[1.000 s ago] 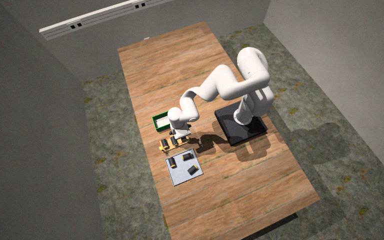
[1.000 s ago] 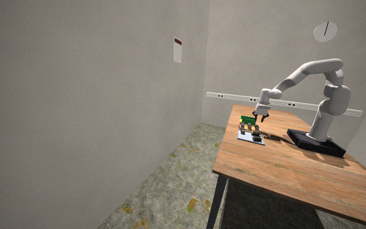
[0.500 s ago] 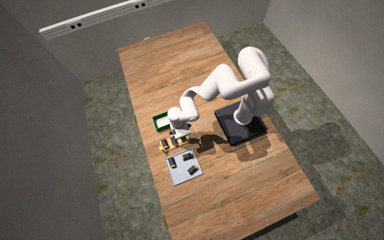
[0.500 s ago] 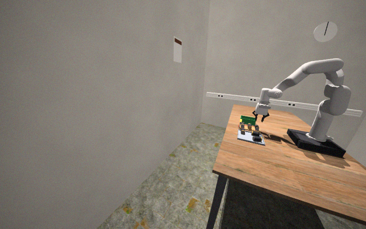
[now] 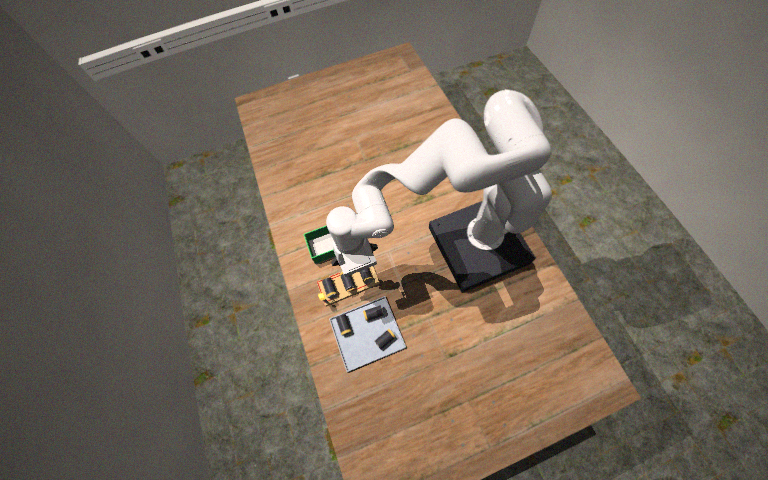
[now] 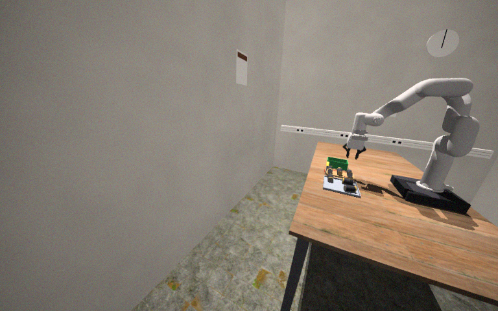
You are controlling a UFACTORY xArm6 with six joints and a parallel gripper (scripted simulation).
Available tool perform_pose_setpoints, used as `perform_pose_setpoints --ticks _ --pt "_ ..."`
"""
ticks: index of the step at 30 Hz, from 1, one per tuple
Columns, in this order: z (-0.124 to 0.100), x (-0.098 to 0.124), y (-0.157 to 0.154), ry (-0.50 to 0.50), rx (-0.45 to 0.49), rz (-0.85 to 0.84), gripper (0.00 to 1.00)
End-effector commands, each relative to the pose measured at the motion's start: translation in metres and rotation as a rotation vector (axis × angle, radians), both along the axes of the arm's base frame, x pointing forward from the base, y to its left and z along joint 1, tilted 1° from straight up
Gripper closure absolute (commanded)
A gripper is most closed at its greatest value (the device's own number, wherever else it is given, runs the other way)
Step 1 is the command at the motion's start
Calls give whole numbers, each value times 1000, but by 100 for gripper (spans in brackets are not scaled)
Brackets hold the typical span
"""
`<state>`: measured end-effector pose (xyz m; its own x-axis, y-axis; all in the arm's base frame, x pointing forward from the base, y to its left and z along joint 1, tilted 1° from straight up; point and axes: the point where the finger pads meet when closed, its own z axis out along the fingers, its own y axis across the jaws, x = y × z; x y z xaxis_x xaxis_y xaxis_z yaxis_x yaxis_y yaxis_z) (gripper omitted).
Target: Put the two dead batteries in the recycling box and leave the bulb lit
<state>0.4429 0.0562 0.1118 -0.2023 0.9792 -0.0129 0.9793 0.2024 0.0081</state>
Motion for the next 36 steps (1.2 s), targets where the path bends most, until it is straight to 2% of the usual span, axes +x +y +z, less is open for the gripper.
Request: perform_pose_setpoints --ticks 1,4,30,32,36 --pt "3 39 9 -5 1 0 49" --pt "3 51 11 -5 1 0 49" --pt "2 52 11 -5 0 10 49" --pt "-11 52 11 -5 0 10 49" --pt "-61 53 11 -5 0 10 49"
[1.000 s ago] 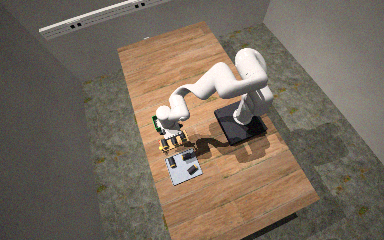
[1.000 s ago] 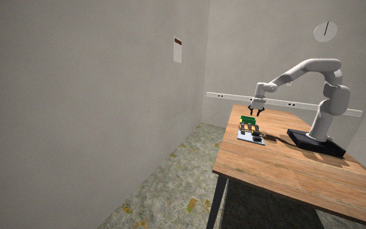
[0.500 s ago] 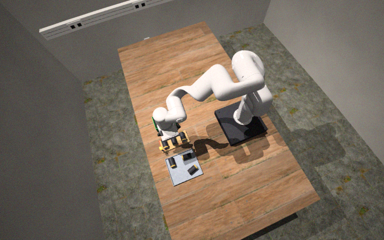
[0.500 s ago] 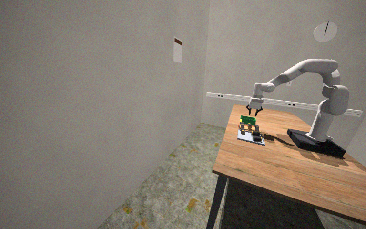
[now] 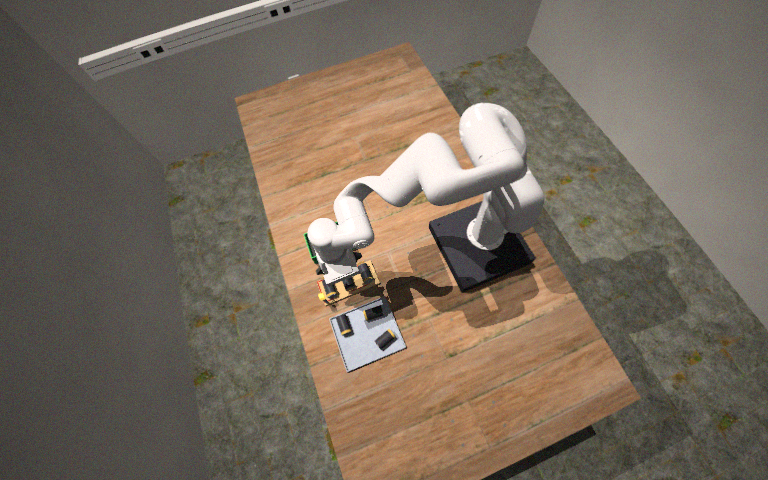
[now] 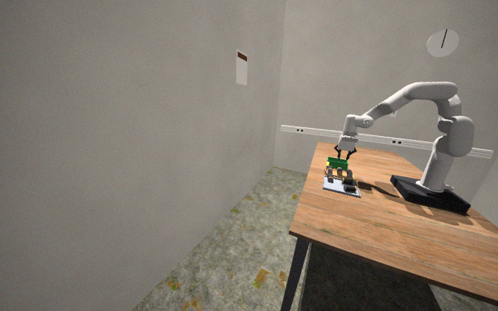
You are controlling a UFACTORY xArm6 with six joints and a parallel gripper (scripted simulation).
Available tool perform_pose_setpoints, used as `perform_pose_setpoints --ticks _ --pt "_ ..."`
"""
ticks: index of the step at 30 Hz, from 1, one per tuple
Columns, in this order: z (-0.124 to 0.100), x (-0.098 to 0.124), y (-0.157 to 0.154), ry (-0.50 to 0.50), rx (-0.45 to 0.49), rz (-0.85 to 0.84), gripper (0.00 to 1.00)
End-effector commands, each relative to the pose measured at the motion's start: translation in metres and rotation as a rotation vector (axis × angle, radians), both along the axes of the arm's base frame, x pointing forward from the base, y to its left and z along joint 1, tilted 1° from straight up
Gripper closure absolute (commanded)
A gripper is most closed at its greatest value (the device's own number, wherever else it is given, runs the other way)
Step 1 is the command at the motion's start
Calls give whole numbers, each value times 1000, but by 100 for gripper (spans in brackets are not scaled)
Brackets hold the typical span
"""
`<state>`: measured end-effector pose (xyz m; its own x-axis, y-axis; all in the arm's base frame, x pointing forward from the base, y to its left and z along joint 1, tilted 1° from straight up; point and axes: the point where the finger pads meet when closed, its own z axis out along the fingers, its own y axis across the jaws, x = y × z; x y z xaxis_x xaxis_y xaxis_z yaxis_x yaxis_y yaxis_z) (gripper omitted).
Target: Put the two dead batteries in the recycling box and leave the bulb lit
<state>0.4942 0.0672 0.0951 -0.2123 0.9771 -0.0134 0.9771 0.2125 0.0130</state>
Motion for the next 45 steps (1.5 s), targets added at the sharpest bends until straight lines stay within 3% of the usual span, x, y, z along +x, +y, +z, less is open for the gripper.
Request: perform_pose_setpoints --ticks 1,35,45 --pt "-49 1 0 0 0 0 49" --pt "-51 3 0 0 0 0 49" --pt "-80 3 -1 0 0 0 49"
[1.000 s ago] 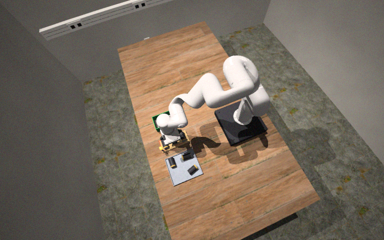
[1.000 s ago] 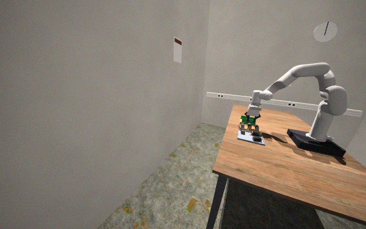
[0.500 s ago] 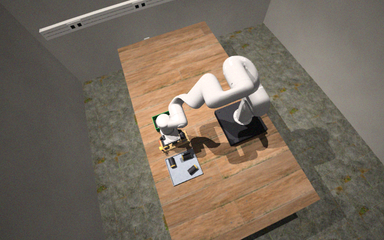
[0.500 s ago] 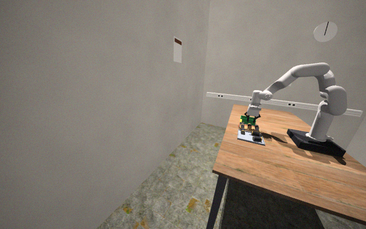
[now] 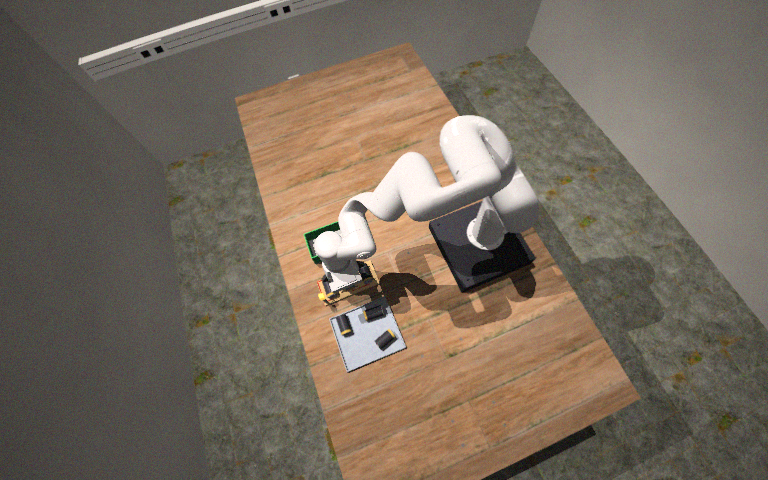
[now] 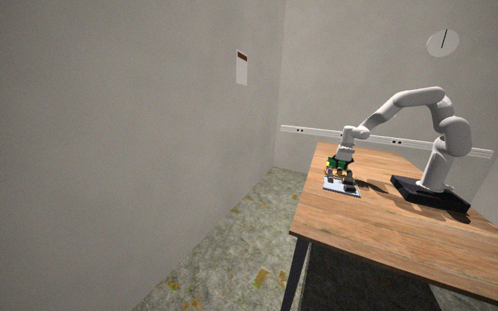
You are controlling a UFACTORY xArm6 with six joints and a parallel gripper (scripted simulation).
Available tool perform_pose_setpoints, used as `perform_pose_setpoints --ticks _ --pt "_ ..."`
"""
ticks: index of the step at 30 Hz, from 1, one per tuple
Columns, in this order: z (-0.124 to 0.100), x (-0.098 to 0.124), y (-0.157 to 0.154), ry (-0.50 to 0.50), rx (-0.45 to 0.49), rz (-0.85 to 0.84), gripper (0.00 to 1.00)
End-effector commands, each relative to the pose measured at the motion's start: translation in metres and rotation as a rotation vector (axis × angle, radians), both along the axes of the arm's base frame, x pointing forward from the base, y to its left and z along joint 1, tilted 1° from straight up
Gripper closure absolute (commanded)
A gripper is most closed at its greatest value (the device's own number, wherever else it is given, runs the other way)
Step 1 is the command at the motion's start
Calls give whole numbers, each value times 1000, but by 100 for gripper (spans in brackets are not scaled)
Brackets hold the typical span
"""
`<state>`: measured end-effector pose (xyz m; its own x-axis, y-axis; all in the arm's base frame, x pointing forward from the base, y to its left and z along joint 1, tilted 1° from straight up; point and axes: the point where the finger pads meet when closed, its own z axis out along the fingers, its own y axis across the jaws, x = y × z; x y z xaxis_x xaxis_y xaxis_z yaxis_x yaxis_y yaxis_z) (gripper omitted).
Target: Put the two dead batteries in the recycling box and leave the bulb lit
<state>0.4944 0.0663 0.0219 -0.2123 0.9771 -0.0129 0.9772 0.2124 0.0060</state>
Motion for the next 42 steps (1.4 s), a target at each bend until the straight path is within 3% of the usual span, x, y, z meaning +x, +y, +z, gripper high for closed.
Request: perform_pose_setpoints --ticks 1,25,26,42 --pt "-9 3 0 -7 1 0 49" --pt "-22 3 0 -7 1 0 49" --pt "-22 3 0 -7 1 0 72" --pt "-22 3 0 -7 1 0 72"
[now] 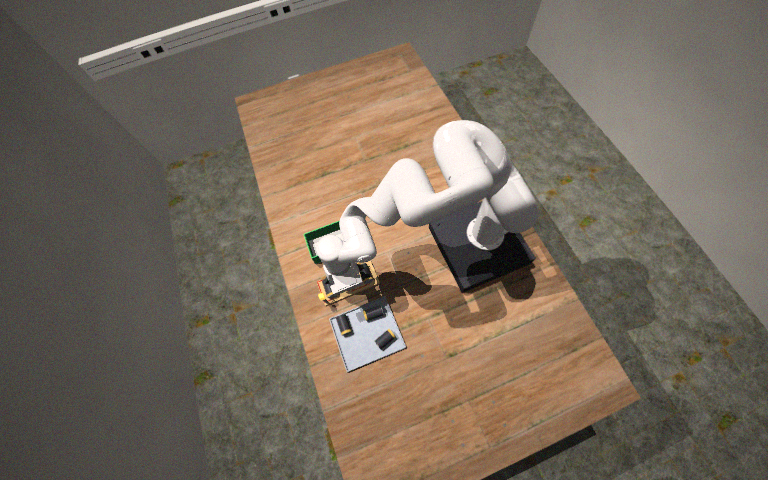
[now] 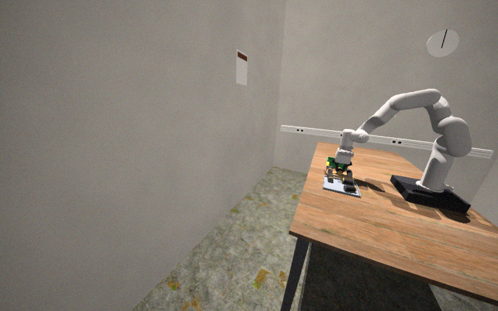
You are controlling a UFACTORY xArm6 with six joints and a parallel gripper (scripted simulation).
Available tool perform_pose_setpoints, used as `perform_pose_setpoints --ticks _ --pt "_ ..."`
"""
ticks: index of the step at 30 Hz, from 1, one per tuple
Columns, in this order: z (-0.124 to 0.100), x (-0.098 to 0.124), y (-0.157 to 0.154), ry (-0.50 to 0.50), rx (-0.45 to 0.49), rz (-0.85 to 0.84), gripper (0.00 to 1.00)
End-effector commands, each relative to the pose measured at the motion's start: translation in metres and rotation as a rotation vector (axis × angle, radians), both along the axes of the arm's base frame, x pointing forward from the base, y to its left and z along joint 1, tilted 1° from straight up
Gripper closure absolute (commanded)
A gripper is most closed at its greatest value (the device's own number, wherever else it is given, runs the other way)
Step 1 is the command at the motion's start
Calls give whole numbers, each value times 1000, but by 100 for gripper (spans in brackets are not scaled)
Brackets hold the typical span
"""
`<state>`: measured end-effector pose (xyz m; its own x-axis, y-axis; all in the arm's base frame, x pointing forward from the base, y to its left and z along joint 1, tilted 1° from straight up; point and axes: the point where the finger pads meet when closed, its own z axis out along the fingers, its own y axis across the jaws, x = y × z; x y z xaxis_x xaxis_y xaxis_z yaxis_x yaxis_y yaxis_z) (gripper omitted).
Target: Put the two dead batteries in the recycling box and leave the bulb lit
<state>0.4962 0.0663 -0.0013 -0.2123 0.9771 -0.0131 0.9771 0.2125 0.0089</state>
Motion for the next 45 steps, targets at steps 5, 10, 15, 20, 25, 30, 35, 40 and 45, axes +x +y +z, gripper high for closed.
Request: perform_pose_setpoints --ticks 5,10,15,20,25,30,35,40,45 --pt "1 1 0 -4 1 0 72" --pt "1 1 0 -4 1 0 72" --pt "2 1 0 -4 1 0 72" --pt "12 1 0 -4 1 0 72" --pt "31 1 1 -4 1 0 72" --pt "45 1 1 -4 1 0 72" --pt "46 1 1 -4 1 0 72" --pt "75 0 1 -4 1 0 72" --pt "111 0 1 -4 1 0 72"
